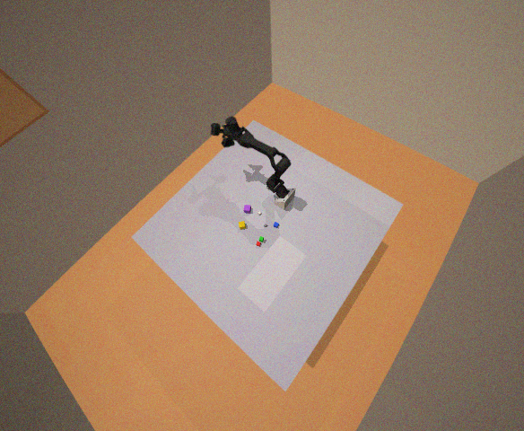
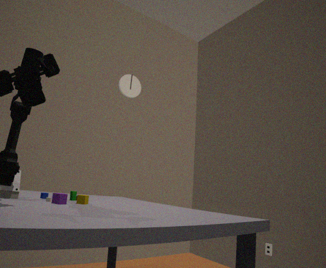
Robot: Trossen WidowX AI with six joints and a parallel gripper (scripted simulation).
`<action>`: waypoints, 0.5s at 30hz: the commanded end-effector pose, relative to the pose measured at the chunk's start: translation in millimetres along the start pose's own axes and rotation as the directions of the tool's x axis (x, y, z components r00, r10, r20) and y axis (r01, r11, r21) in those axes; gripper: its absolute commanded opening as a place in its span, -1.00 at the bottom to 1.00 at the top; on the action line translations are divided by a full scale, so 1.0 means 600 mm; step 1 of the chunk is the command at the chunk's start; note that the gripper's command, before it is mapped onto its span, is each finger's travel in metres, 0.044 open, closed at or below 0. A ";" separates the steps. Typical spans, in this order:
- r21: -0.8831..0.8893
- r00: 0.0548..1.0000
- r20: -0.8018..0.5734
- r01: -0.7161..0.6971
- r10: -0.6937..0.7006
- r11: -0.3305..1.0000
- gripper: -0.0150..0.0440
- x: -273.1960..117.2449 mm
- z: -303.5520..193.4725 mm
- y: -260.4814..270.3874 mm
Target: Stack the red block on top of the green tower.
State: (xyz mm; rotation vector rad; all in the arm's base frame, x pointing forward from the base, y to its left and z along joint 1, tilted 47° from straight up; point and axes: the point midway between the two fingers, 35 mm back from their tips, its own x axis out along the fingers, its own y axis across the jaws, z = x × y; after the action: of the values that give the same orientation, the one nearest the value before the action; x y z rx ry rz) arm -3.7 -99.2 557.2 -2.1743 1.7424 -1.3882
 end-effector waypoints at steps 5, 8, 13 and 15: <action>0.084 0.998 0.062 -0.017 0.012 0.996 1.00 0.018 0.026 0.012; 0.194 0.988 0.150 -0.053 0.024 0.979 1.00 0.040 0.068 0.025; 0.354 0.951 0.307 -0.151 0.038 0.923 1.00 0.071 0.145 0.037; 0.405 0.928 0.370 -0.200 0.040 0.892 1.00 0.080 0.178 0.039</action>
State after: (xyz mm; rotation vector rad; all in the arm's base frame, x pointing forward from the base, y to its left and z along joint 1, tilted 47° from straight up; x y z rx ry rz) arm 30.8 -178.6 521.1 -1.9614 1.3490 -1.1897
